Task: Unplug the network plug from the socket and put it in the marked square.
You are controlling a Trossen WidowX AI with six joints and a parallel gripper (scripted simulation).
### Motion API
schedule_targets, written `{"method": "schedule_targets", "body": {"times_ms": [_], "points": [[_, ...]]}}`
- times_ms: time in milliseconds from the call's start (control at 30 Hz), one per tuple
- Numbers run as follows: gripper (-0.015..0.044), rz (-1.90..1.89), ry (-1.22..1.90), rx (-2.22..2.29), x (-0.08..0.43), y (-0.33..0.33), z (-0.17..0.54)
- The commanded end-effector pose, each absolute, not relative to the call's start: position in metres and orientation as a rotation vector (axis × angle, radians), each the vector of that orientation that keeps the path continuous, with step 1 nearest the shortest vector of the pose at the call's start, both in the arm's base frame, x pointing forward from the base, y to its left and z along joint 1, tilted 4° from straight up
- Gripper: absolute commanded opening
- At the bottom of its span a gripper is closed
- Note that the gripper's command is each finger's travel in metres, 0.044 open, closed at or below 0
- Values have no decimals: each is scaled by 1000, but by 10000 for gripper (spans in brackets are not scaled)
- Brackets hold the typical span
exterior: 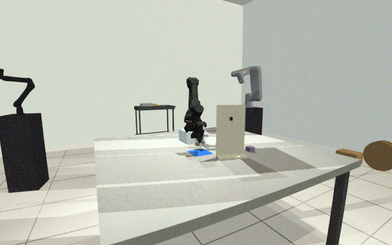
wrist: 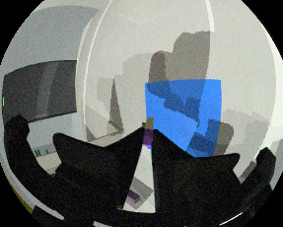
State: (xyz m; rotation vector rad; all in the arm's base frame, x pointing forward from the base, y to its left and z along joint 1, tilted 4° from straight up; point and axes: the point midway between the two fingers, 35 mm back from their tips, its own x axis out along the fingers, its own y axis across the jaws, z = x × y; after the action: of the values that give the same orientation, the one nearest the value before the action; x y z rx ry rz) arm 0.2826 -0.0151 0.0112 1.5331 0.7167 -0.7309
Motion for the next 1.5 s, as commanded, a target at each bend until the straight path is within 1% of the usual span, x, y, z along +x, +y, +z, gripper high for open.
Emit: {"method": "schedule_targets", "body": {"times_ms": [0, 1467], "points": [[0, -743, 728, 1534, 280, -14, 2], [0, -744, 728, 1534, 278, -11, -30]]}}
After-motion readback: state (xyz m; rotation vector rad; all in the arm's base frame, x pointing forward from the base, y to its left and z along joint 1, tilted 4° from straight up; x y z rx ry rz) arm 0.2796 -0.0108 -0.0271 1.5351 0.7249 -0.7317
